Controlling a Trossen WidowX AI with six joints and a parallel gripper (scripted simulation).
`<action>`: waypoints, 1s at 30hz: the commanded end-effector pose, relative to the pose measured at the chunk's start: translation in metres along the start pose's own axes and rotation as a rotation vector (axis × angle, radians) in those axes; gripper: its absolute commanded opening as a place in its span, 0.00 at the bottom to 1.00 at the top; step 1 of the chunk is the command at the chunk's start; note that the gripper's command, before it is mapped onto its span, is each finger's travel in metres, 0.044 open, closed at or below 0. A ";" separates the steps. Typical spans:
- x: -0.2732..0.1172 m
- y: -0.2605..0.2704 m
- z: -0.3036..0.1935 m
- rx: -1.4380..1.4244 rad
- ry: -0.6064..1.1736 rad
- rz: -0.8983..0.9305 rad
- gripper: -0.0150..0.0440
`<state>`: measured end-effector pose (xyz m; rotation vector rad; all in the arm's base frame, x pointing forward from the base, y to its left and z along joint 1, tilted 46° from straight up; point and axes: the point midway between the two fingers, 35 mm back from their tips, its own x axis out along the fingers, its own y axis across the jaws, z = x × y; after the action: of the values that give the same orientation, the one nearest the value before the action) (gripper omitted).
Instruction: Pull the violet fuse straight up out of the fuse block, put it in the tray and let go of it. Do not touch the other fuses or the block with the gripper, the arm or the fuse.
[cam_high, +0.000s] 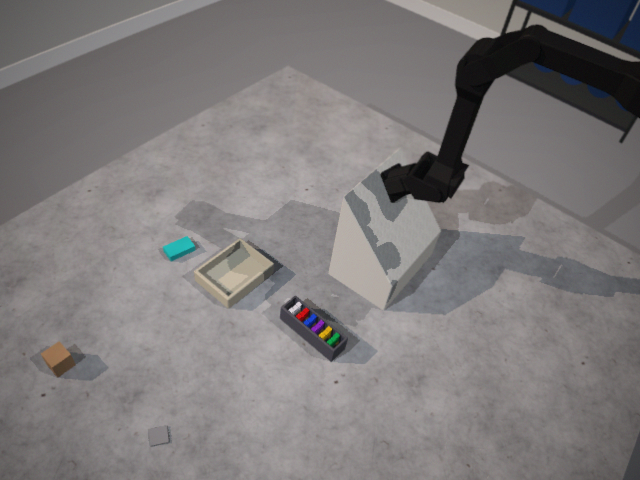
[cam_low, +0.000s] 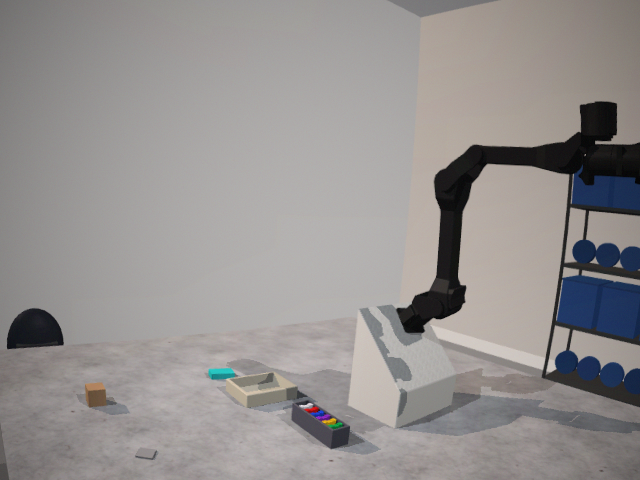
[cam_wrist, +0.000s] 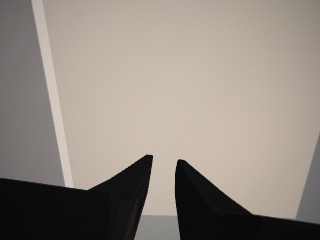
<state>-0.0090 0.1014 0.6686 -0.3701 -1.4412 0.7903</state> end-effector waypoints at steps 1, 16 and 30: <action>0.017 0.050 -0.010 0.014 0.040 0.114 0.38; 0.031 0.192 -0.111 0.061 0.334 0.418 0.38; -0.040 0.300 -0.258 0.296 0.739 0.660 0.38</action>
<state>0.1422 0.3369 0.4400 -0.8288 -0.6162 1.1706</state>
